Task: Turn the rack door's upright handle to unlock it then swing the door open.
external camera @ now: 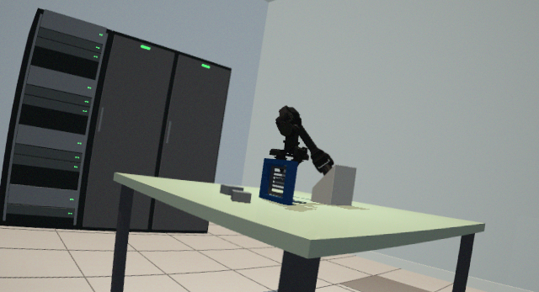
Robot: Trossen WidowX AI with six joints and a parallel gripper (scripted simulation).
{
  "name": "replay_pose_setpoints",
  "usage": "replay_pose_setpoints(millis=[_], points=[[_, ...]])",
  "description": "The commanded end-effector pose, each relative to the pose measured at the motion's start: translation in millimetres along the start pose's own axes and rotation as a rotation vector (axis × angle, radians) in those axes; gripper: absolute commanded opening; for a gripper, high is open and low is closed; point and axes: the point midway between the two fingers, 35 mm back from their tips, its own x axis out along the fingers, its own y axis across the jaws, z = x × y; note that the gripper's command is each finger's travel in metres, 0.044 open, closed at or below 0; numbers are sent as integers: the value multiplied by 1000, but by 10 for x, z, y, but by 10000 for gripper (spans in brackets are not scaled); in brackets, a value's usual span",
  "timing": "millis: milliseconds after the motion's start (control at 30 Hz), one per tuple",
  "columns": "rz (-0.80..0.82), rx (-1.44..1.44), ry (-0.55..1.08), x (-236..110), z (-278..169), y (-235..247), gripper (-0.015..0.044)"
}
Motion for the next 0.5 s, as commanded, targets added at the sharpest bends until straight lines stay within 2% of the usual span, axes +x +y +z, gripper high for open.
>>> replay_pose_setpoints(millis=[0, 467], points=[[-10, -30, -1, 19, -4, -39, 297], [-10, -30, -1, 19, -4, -39, 203]])
